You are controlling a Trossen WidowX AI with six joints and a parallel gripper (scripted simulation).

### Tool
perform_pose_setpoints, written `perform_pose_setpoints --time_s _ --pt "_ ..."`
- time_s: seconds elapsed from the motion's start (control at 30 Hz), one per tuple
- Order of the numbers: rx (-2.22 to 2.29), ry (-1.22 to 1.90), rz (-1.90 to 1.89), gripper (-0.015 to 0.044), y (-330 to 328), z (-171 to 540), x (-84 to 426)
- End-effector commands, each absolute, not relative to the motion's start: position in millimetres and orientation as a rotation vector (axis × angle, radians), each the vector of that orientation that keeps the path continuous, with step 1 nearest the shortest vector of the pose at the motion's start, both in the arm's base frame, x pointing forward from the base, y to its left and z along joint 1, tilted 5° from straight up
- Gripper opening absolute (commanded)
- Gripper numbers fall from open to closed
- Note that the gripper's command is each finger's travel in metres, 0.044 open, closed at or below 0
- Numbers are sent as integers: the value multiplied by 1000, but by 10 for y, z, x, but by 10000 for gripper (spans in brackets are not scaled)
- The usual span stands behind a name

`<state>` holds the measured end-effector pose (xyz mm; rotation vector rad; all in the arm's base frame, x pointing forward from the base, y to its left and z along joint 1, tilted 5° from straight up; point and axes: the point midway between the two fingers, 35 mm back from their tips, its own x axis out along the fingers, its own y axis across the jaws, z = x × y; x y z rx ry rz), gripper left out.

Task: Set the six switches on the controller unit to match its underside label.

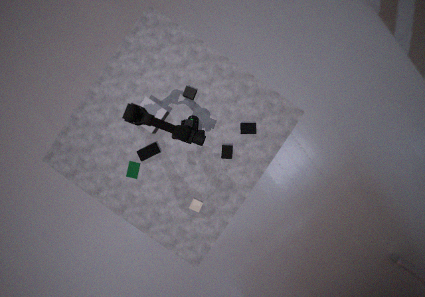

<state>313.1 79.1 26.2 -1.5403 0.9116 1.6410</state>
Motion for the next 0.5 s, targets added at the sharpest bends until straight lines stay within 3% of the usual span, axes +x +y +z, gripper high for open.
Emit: perform_pose_setpoints --time_s 0.0,0.47 --pt "-1543 914 1644 0 780 192 3122" --pt "-1540 912 1646 0 783 -34 3110"
